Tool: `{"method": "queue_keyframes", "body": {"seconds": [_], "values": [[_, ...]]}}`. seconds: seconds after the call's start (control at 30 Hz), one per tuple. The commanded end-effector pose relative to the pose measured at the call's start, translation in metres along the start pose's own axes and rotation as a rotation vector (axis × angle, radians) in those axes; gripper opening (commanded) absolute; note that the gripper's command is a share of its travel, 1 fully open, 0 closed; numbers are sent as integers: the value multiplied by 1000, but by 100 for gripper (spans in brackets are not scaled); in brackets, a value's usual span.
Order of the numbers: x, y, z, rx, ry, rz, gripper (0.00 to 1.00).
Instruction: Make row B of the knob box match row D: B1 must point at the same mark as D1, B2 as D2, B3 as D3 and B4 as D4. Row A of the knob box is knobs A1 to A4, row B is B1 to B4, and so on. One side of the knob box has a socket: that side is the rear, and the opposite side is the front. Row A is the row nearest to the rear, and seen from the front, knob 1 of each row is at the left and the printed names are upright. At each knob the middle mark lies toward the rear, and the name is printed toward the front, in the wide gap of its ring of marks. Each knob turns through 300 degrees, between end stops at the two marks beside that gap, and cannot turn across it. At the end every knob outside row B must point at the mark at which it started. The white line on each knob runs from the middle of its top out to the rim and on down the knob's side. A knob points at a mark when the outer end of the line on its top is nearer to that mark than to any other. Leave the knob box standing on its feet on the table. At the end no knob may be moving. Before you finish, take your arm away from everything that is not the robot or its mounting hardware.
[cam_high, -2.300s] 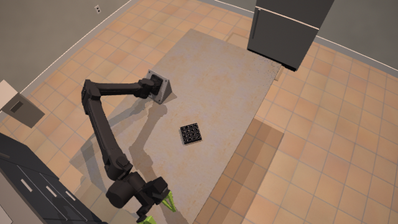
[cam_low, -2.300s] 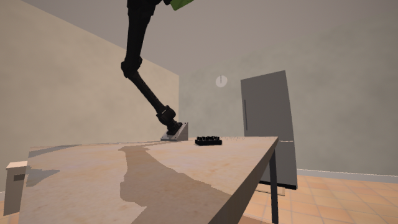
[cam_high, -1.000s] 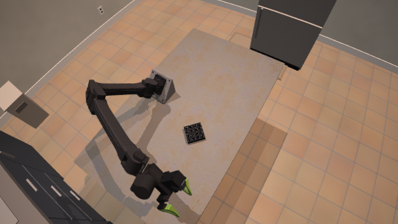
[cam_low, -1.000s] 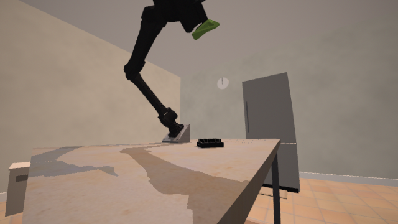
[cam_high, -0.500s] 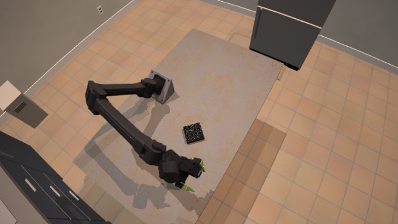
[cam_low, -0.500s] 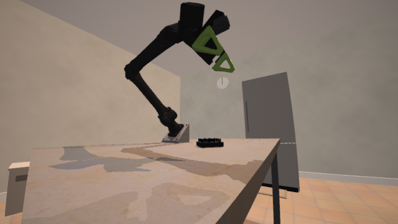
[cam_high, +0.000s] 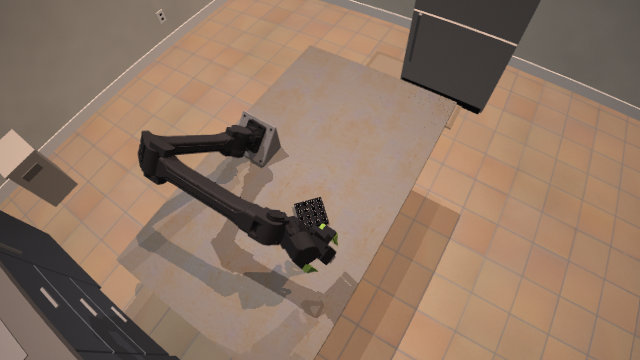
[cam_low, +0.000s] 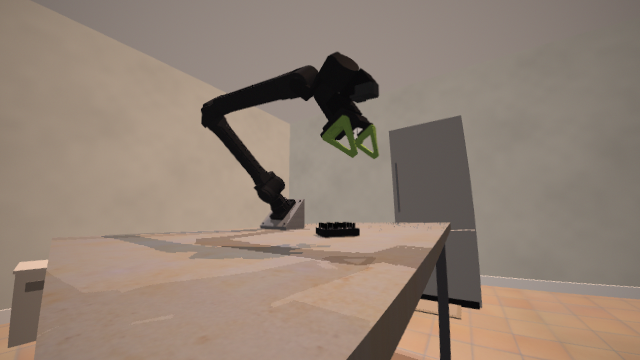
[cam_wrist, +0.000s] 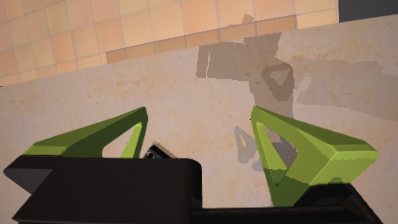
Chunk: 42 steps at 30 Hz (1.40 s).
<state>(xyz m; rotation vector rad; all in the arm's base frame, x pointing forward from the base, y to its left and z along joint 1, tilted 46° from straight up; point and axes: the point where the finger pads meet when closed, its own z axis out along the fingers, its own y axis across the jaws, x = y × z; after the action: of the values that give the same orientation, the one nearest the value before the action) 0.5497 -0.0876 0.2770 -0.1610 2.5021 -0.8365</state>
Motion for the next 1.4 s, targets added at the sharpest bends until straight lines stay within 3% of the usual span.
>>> {"method": "queue_keyframes", "body": {"seconds": [0.0, 0.23, 0.33, 0.5, 0.6, 0.77, 1.0, 1.1, 1.2, 1.27, 1.37], "values": [[11, 30, -2, -14, 44, 127, 100], [48, 53, 7, 10, 131, 216, 100], [77, 69, 12, 41, 194, 284, 100], [94, 77, 14, 63, 227, 320, 100], [126, 90, 17, 112, 283, 386, 100], [153, 99, 18, 161, 323, 439, 100], [193, 110, 17, 244, 369, 513, 100], [193, 110, 15, 256, 364, 536, 100], [214, 114, 15, 291, 386, 549, 100], [218, 115, 15, 301, 389, 556, 100], [200, 111, 12, 294, 362, 588, 100]]}}
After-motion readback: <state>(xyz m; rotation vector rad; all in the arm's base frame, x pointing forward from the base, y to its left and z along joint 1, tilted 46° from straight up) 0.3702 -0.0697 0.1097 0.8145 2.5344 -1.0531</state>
